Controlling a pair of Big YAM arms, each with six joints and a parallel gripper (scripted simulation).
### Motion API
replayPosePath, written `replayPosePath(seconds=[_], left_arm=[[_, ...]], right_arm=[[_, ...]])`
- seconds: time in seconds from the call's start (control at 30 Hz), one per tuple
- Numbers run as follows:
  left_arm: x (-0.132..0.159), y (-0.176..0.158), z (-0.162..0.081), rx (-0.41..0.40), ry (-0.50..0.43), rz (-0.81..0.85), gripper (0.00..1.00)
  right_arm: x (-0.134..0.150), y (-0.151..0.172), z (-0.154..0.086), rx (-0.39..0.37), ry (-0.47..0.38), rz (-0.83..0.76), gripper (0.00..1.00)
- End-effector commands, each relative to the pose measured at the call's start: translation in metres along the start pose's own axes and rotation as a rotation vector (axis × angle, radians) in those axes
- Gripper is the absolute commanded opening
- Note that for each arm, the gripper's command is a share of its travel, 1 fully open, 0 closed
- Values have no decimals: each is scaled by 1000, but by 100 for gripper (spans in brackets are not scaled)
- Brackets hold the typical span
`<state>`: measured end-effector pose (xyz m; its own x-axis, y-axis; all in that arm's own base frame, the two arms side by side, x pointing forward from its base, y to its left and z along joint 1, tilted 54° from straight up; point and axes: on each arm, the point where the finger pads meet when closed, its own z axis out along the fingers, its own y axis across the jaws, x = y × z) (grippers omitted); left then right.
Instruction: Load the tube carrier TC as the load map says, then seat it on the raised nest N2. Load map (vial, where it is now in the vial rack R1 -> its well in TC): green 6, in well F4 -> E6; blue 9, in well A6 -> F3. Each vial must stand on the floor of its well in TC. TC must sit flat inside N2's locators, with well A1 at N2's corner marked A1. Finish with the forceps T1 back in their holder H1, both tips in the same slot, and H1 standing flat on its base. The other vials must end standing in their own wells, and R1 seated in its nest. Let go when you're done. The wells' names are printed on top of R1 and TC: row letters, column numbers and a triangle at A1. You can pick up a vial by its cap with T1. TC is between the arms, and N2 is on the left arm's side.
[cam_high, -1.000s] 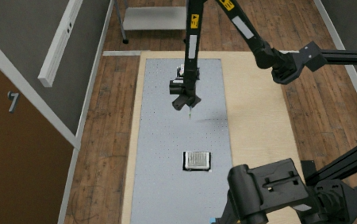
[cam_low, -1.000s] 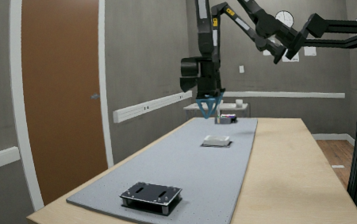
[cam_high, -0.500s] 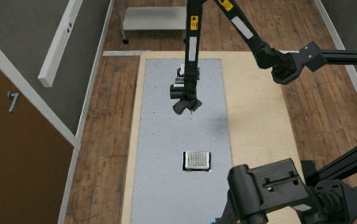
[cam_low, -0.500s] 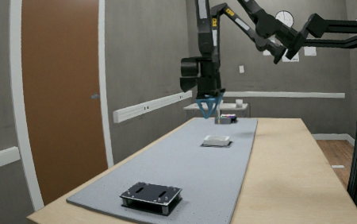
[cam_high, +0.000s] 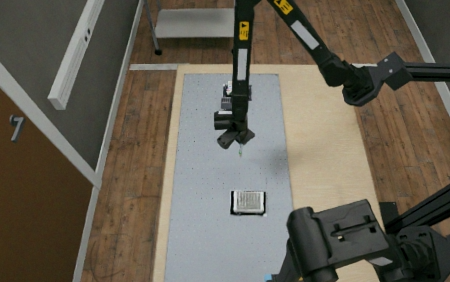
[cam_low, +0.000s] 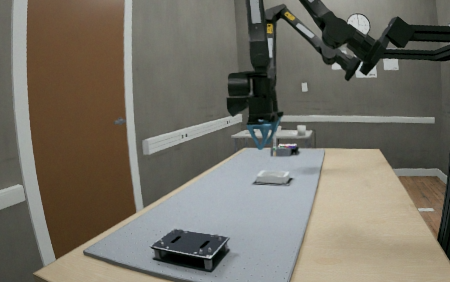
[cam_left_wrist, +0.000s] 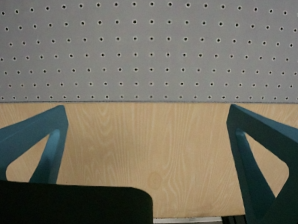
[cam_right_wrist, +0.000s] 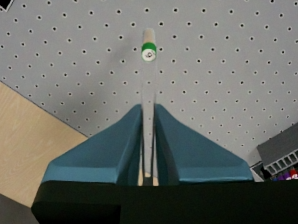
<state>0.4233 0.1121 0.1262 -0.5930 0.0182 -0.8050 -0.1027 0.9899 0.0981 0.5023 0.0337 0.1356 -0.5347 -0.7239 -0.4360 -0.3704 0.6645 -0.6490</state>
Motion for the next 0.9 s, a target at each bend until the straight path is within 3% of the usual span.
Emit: replayPosePath(seconds=[0.0, 0.87], left_arm=[[0, 0, 0, 1, -2, 4, 100], [0, 0, 0, 1, -2, 4, 100]], right_arm=[[-3, 14, 8, -24, 17, 3, 9], [-27, 43, 6, -23, 18, 1, 9]])
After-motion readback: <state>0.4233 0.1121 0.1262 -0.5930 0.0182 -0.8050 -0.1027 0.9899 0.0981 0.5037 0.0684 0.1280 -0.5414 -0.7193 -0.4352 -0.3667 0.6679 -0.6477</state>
